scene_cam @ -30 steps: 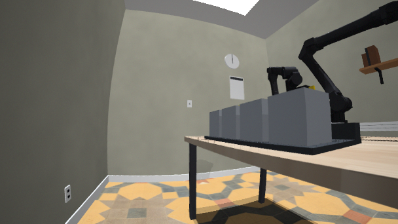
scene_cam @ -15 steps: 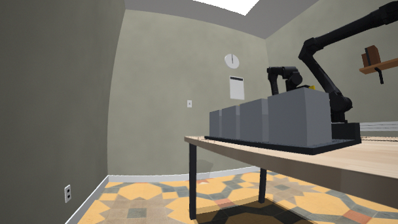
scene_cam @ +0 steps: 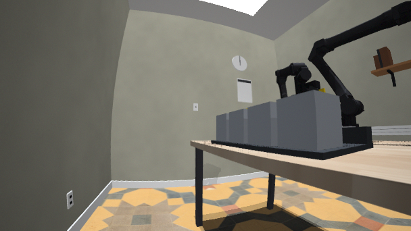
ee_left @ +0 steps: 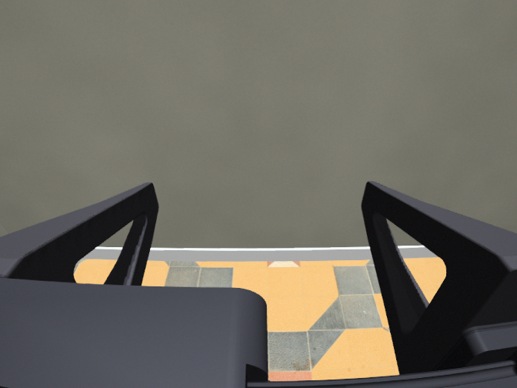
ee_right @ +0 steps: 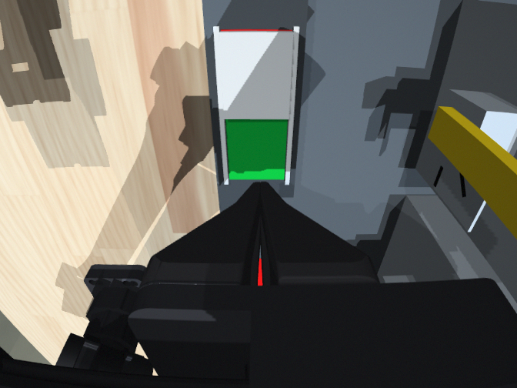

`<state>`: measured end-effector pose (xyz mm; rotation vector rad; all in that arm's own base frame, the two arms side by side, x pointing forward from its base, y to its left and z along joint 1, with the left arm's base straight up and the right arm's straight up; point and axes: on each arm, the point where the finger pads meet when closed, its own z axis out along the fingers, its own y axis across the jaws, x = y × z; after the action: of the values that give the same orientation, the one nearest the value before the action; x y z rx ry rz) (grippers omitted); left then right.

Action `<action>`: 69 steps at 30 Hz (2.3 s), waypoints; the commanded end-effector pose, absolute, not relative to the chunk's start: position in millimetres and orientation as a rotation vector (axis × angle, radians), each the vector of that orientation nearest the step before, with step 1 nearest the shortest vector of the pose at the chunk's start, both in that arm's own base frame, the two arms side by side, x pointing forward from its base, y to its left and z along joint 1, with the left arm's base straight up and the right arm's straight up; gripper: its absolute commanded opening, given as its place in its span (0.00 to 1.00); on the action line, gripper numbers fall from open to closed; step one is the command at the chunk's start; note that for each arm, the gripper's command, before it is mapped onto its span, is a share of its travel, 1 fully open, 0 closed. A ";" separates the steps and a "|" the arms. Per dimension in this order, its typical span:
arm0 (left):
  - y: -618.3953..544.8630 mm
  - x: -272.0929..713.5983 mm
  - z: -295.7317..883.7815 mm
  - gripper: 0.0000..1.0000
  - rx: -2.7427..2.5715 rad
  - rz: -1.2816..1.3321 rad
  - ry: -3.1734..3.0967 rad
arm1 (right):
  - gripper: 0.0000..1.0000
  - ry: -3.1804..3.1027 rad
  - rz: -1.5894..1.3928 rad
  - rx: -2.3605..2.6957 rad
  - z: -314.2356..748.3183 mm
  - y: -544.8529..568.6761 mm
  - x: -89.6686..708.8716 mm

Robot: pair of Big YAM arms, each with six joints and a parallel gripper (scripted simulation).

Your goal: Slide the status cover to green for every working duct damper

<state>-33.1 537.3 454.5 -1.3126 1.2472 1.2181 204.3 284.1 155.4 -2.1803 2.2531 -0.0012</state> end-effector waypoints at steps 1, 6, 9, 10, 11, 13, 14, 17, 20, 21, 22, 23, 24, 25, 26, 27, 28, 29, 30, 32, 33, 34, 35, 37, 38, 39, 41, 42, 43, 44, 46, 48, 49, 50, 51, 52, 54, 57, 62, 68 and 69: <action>544.1 -28.6 500.5 1.00 -1.248 1.248 1.183 | 0.00 2.226 0.014 -2.143 180.4 291.6 215.7; 544.1 -28.6 500.5 1.00 -1.248 1.248 1.183 | 0.00 2.229 0.012 -2.146 179.4 289.3 213.9; 544.1 -28.6 500.5 1.00 -1.248 1.248 1.183 | 0.00 2.222 0.018 -2.149 177.6 326.2 213.8; 544.1 -28.6 500.5 1.00 -1.248 1.248 1.183 | 0.00 2.219 0.021 -2.146 177.0 345.8 213.6; 544.1 -28.6 500.5 1.00 -1.248 1.248 1.183 | 0.00 2.219 0.022 -2.146 176.9 351.9 213.5; 544.1 -28.6 500.5 1.00 -1.248 1.248 1.183 | 0.00 2.221 0.022 -2.148 177.0 361.0 213.3; 544.1 -28.6 500.5 1.00 -1.248 1.248 1.183 | 0.00 2.221 0.022 -2.148 177.0 361.0 213.3; 544.1 -28.6 500.5 1.00 -1.248 1.248 1.183 | 0.00 2.234 0.015 -2.161 175.9 411.4 210.6; 544.1 -28.6 500.5 1.00 -1.248 1.248 1.183 | 0.00 2.235 0.016 -2.161 175.1 431.9 210.0; 544.1 -28.6 500.5 1.00 -1.248 1.248 1.183 | 0.00 2.235 0.016 -2.161 175.1 432.0 209.9; 544.1 -28.6 500.5 1.00 -1.248 1.248 1.183 | 0.00 2.243 0.015 -2.152 175.1 430.4 213.3; 544.1 -28.6 500.5 1.00 -1.248 1.248 1.183 | 0.00 2.284 -0.004 -2.159 163.2 408.5 210.1; 544.1 -28.6 500.5 1.00 -1.248 1.248 1.183 | 0.00 2.273 0.004 -2.149 169.9 408.0 209.9; 544.1 -28.6 500.5 1.00 -1.248 1.248 1.183 | 0.00 2.268 0.008 -2.144 173.0 410.5 211.1; 544.1 -28.6 500.5 1.00 -1.248 1.248 1.183 | 0.00 2.233 0.036 -2.111 192.6 425.5 218.6; 544.1 -28.6 500.5 1.00 -1.248 1.248 1.183 | 0.00 2.226 0.040 -2.105 192.8 427.5 219.6; 544.1 -28.6 500.5 1.00 -1.248 1.248 1.183 | 0.00 2.223 0.043 -2.102 192.9 428.6 220.1; 544.1 -28.6 500.5 1.00 -1.248 1.248 1.183 | 0.00 2.221 0.043 -2.104 192.9 429.0 219.3; 544.1 -28.6 500.5 1.00 -1.248 1.248 1.183 | 0.00 2.221 0.043 -2.104 192.9 429.0 219.3; 544.1 -28.6 500.5 1.00 -1.248 1.248 1.183 | 0.00 2.258 0.009 -2.157 163.4 416.8 211.2; 544.1 -28.6 500.5 1.00 -1.248 1.248 1.183 | 0.00 2.273 -0.004 -2.174 150.0 414.9 210.3; 544.1 -28.6 500.5 1.00 -1.248 1.248 1.183 | 0.00 2.273 -0.004 -2.174 144.7 414.8 210.3; 544.1 -28.6 500.5 1.00 -1.248 1.248 1.183 | 0.00 2.273 -0.004 -2.174 137.2 414.6 210.2; 544.1 -28.6 500.5 1.00 -1.248 1.248 1.183 | 0.00 2.273 -0.004 -2.174 121.6 413.7 209.8; 544.1 -28.6 500.5 1.00 -1.248 1.248 1.183 | 0.00 2.273 -0.004 -2.174 116.4 413.3 209.6; 544.1 -28.6 500.5 1.00 -1.248 1.248 1.183 | 0.00 2.273 -0.004 -2.174 113.8 413.1 209.5; 544.1 -28.6 500.5 1.00 -1.248 1.248 1.183 | 0.00 2.257 0.009 -2.158 122.1 421.5 213.8; 544.1 -28.6 500.5 1.00 -1.248 1.248 1.183 | 0.00 2.234 0.026 -2.136 134.4 432.7 219.4; 544.1 -28.6 500.5 1.00 -1.248 1.248 1.183 | 0.00 2.224 0.033 -2.127 141.0 432.6 219.4; 544.1 -28.6 500.5 1.00 -1.248 1.248 1.183 | 0.00 2.207 0.045 -2.111 152.2 432.3 219.2; 544.1 -28.6 500.5 1.00 -1.248 1.248 1.183 | 0.00 2.214 0.040 -2.118 152.0 430.1 218.1; 544.1 -28.6 500.5 1.00 -1.248 1.248 1.183 | 0.00 2.214 0.040 -2.118 152.0 430.1 218.1; 544.1 -28.6 500.5 1.00 -1.248 1.248 1.183 | 0.00 2.257 0.008 -2.159 127.0 415.2 210.6; 544.1 -28.6 500.5 1.00 -1.248 1.248 1.183 | 0.00 2.265 0.003 -2.166 122.3 414.5 210.2; 544.1 -28.6 500.5 1.00 -1.248 1.248 1.183 | 0.00 2.268 0.000 -2.169 120.5 414.5 210.2; 544.1 -28.6 500.5 1.00 -1.248 1.248 1.183 | 0.00 2.267 0.001 -2.168 121.1 414.5 210.2; 544.1 -28.6 500.5 1.00 -1.248 1.248 1.183 | 0.00 2.266 0.002 -2.167 122.0 414.5 210.2; 544.1 -28.6 500.5 1.00 -1.248 1.248 1.183 | 0.00 2.266 0.002 -2.167 122.0 414.5 210.2; 544.1 -28.6 500.5 1.00 -1.248 1.248 1.183 | 0.00 2.267 0.001 -2.168 120.0 413.9 209.9; 544.1 -28.6 500.5 1.00 -1.248 1.248 1.183 | 0.00 2.261 0.005 -2.162 120.1 417.7 211.9; 544.1 -28.6 500.5 1.00 -1.248 1.248 1.183 | 0.00 2.264 0.003 -2.165 117.7 416.6 211.3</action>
<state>-33.1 537.3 454.5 -1.3126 1.2472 1.2181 204.8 411.6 119.8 -2.1874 2.2576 -0.0026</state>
